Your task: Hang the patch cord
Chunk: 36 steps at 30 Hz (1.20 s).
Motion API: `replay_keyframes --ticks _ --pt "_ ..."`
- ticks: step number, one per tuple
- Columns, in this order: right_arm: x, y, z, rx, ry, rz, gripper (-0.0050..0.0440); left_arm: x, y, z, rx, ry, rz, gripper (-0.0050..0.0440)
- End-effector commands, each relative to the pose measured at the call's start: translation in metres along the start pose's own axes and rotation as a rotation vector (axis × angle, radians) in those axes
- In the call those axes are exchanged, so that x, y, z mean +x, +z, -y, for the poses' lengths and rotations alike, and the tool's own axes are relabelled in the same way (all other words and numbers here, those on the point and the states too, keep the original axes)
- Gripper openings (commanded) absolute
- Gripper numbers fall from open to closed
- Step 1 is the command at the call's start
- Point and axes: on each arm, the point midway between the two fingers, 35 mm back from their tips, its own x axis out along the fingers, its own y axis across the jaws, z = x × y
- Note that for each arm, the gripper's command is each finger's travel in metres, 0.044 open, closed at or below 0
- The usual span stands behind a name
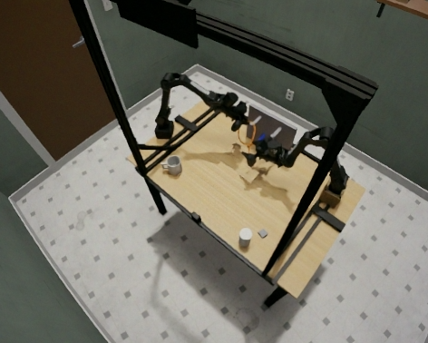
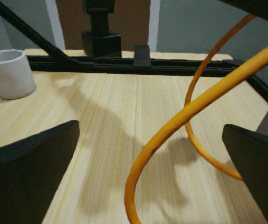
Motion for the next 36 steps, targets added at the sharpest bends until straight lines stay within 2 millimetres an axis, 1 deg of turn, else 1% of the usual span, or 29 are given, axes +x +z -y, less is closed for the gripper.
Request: replay_keyframes --ticks 1,22,26,28,36 --pt "0.0027 0.0087 -0.0033 -0.001 0.002 0.019 0.0440 -0.0054 0.0096 -0.0005 -0.002 -0.001 0.025 0.0025" --pt "0.0031 0.0094 -0.0035 -0.002 0.001 0.020 0.0440 -0.0054 0.0096 -0.0005 -0.002 -0.001 0.025 0.0025" --pt "0.0016 0.0117 -0.0028 0.003 0.003 0.024 0.0344 -0.0054 0.0096 -0.0005 -0.002 -0.001 0.025 0.0025" --pt "0.0016 0.0117 -0.0028 0.003 0.003 0.024 0.0344 -0.0054 0.0096 -0.0005 -0.002 -0.001 0.025 0.0025" --pt "0.0016 0.0117 -0.0028 0.003 0.003 0.024 0.0152 -0.0054 0.0096 -0.0005 -0.002 -0.001 0.025 0.0025"
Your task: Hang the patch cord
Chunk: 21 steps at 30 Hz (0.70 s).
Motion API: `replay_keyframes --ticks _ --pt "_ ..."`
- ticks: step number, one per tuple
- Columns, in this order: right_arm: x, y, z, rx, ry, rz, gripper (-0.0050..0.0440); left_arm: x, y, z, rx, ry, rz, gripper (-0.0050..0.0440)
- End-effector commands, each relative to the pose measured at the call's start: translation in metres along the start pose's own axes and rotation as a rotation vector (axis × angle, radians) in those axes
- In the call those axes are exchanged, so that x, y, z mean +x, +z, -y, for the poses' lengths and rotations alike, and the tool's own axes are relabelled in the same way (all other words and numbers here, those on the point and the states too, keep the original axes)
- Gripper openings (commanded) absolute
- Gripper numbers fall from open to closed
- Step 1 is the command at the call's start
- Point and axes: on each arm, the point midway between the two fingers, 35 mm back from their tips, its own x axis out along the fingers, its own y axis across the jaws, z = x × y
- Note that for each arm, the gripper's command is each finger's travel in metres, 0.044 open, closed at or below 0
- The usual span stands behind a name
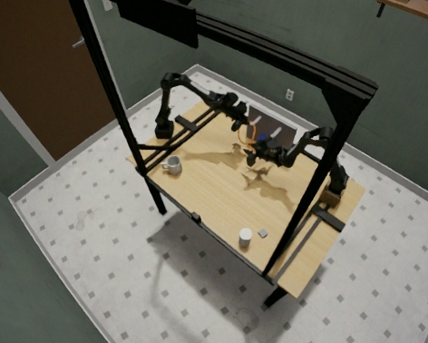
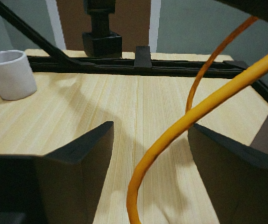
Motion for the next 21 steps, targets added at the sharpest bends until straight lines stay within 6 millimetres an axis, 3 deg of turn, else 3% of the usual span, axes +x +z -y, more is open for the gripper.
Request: replay_keyframes --ticks 1,6,21 --pt "0.0002 0.0103 -0.0013 0.005 0.001 0.022 0.0128 -0.0054 0.0097 -0.0005 -0.002 -0.001 0.025 0.0025" --pt "0.0002 0.0103 -0.0013 0.005 0.001 0.022 0.0025 -0.0054 0.0097 -0.0005 -0.002 -0.001 0.025 0.0025" --pt "0.0002 0.0103 -0.0013 0.005 0.001 0.022 0.0025 -0.0054 0.0097 -0.0005 -0.002 -0.001 0.025 0.0025"
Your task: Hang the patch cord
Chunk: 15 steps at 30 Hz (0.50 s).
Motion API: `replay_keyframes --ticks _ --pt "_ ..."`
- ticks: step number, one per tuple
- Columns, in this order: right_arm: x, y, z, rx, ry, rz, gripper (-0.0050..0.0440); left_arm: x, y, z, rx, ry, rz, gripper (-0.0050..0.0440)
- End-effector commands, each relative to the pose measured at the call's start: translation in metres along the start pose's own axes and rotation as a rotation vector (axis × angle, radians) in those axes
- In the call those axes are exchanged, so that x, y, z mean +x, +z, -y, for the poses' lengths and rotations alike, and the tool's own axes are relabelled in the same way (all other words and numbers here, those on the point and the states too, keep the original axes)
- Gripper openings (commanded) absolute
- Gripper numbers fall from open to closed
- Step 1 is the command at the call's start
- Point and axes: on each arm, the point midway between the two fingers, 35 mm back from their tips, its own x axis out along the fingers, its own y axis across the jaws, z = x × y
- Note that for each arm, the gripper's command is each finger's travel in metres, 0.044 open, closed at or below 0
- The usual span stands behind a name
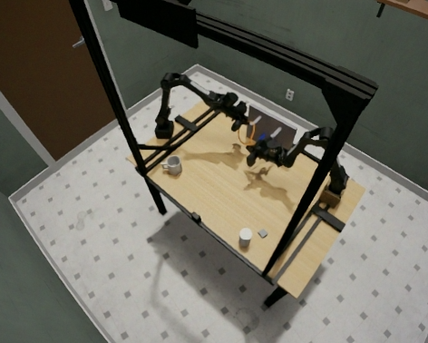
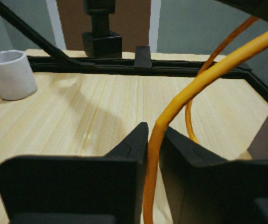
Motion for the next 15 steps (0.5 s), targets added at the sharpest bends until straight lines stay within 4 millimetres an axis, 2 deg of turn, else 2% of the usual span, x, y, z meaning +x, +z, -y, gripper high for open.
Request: replay_keyframes --ticks 1,15 --pt "0.0002 0.0101 -0.0013 0.005 0.001 0.022 0.0025 -0.0054 0.0095 -0.0005 -0.002 -0.001 0.024 0.0025" --pt "0.0002 0.0102 -0.0013 0.005 0.001 0.022 0.0025 -0.0054 0.0095 -0.0005 -0.002 -0.001 0.024 0.0040"
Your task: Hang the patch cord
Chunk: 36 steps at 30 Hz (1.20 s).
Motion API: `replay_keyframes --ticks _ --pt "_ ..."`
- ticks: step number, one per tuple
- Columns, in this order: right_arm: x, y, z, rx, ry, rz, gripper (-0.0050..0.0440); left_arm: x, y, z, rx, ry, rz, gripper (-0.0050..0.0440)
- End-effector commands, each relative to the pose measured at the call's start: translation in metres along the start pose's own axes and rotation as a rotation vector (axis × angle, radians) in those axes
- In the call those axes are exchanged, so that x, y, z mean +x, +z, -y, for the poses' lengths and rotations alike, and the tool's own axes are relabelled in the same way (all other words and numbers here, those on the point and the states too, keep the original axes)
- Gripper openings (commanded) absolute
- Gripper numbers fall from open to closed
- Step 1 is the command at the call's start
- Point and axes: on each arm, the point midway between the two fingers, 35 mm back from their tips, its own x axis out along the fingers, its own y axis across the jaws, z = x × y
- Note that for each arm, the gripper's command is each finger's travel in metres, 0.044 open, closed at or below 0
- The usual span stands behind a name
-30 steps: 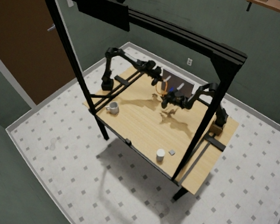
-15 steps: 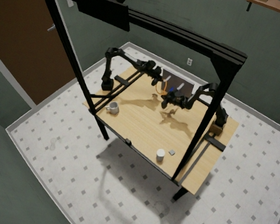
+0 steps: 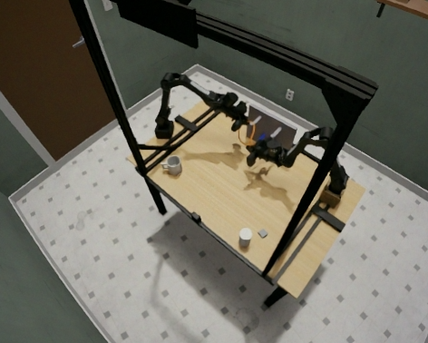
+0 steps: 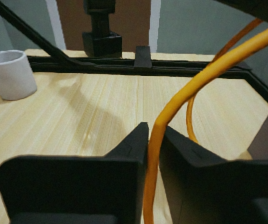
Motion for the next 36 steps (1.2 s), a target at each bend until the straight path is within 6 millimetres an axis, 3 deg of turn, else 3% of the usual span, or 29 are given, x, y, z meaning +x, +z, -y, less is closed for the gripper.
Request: replay_keyframes --ticks 1,36 --pt "0.0002 0.0103 -0.0014 0.005 0.001 0.022 0.0025 -0.0054 0.0095 -0.0005 -0.002 -0.001 0.024 0.0040" --pt "0.0016 0.0119 -0.0052 0.004 0.008 0.018 0.0025 -0.0054 0.0095 -0.0005 -0.002 -0.001 0.024 0.0040"
